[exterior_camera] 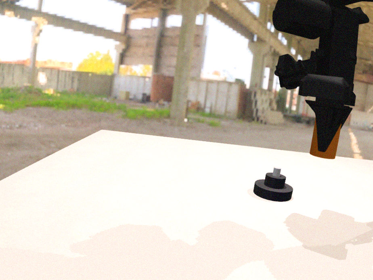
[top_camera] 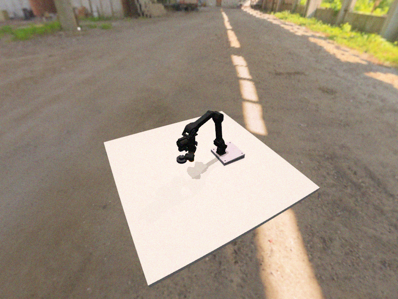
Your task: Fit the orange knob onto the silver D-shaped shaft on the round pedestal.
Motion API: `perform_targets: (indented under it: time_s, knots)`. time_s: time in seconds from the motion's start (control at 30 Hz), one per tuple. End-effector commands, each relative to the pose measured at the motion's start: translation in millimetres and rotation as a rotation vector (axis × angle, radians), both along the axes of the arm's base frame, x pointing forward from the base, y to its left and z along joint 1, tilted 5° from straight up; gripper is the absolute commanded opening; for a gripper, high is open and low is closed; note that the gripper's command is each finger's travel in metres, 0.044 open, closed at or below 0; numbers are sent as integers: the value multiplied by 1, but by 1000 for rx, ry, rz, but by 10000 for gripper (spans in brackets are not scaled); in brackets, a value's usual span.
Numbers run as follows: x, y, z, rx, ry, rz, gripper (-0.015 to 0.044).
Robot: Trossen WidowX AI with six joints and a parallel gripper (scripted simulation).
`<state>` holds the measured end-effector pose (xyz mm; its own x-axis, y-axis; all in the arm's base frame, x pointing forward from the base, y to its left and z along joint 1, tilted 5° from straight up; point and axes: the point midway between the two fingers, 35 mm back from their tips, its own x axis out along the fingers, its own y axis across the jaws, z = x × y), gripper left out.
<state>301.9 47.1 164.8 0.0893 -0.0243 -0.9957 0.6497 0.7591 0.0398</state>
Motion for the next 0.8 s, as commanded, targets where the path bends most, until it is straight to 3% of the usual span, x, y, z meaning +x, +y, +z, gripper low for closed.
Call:
perform_targets:
  time_s: [0.0, 0.77]
  knots:
    - [4, -12, -3, 4, 0, 6, 0]
    - [13, -84, -18, -5, -4, 23, 0]
